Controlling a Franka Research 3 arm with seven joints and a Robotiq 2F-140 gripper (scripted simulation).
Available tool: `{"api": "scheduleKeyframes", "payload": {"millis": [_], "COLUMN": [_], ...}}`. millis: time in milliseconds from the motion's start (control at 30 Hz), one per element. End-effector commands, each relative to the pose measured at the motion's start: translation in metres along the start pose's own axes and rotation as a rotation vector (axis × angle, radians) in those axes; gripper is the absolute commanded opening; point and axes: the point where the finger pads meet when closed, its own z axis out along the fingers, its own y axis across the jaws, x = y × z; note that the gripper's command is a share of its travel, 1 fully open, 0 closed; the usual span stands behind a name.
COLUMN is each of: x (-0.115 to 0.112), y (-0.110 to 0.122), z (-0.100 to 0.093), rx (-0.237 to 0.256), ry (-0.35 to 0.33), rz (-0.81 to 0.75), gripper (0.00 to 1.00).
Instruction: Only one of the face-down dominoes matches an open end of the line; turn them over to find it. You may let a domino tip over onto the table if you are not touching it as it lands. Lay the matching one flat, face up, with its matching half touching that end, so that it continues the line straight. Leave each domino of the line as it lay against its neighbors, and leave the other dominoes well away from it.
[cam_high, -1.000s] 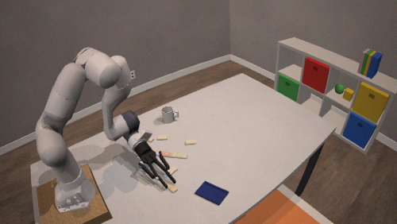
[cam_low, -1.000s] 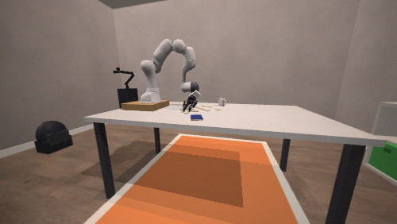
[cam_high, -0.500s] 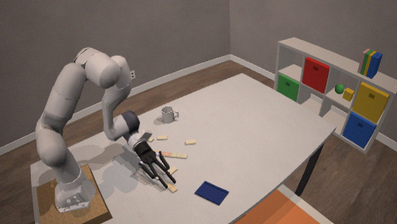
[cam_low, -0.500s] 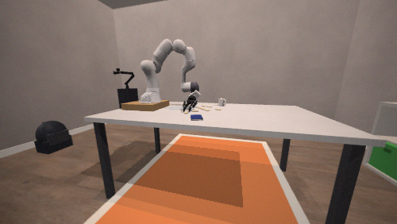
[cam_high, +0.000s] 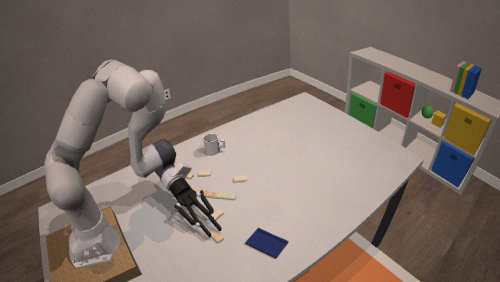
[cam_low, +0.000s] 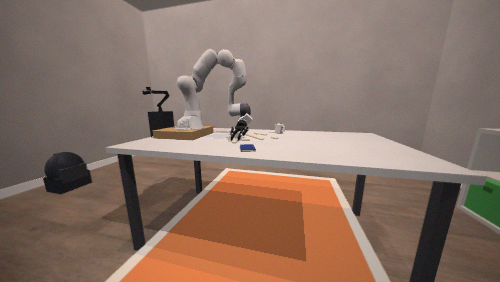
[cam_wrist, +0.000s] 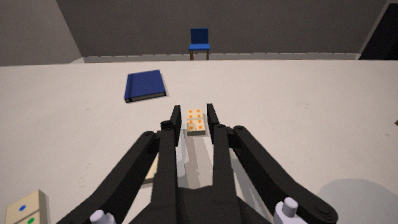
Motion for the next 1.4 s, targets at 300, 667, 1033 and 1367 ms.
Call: {"api": "scheduleKeyframes", "payload": {"millis": [300,667,1033,1367], "x": [0.000,0.000,0.003,0.012], "y": [-0.001,-0.001,-0.001,-0.001], "z": [0.001,0.001,-0.006,-0.034], "rx": [0.003,0.003,0.003,0.003], "ry": [0.003,0.003,0.003,0.003], "rz": [0.004,0.004,0.004,0.004], "gripper": [0.33,0.33,0.33,0.33]}}
